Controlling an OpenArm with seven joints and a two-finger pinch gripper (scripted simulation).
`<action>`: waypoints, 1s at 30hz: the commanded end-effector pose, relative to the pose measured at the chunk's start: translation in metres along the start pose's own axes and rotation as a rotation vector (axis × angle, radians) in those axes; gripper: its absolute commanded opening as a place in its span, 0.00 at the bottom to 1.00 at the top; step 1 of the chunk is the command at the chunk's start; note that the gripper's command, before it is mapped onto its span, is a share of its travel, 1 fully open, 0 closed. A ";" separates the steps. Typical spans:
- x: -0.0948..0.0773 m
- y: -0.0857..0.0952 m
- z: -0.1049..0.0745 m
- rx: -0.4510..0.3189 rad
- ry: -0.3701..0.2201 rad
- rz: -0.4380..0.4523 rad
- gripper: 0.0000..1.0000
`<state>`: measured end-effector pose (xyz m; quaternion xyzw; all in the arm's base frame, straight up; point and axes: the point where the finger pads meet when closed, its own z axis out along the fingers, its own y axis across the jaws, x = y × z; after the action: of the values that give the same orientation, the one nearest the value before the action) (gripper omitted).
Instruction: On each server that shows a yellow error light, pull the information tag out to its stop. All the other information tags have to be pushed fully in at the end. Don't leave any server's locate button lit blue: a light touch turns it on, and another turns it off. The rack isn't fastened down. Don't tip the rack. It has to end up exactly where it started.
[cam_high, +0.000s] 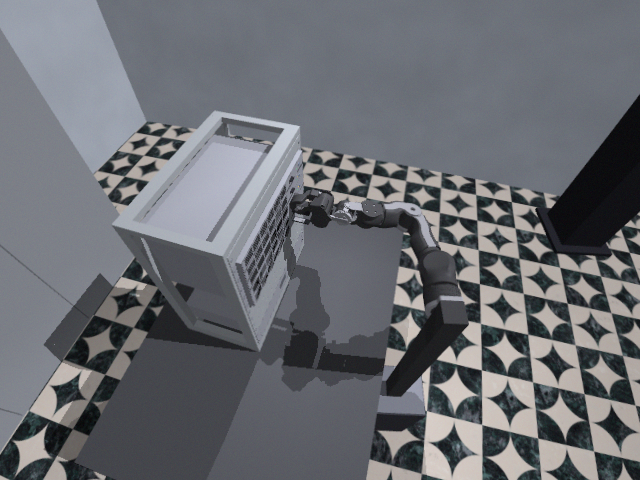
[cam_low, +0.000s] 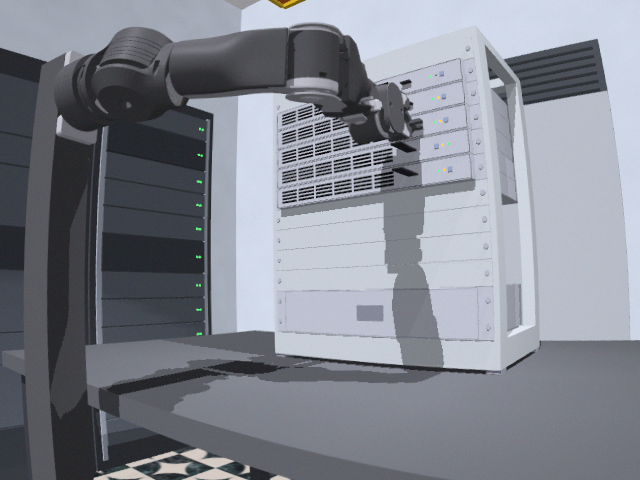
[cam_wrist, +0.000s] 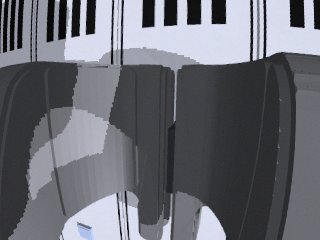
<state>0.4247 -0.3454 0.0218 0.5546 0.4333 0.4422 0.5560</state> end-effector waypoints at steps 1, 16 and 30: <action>0.001 0.001 0.000 0.001 0.003 0.001 0.00; 0.001 0.001 0.000 0.001 0.003 0.001 0.00; 0.001 0.001 -0.010 0.001 -0.002 0.000 0.00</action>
<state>0.4155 -0.3431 0.0218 0.5544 0.4363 0.4390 0.5563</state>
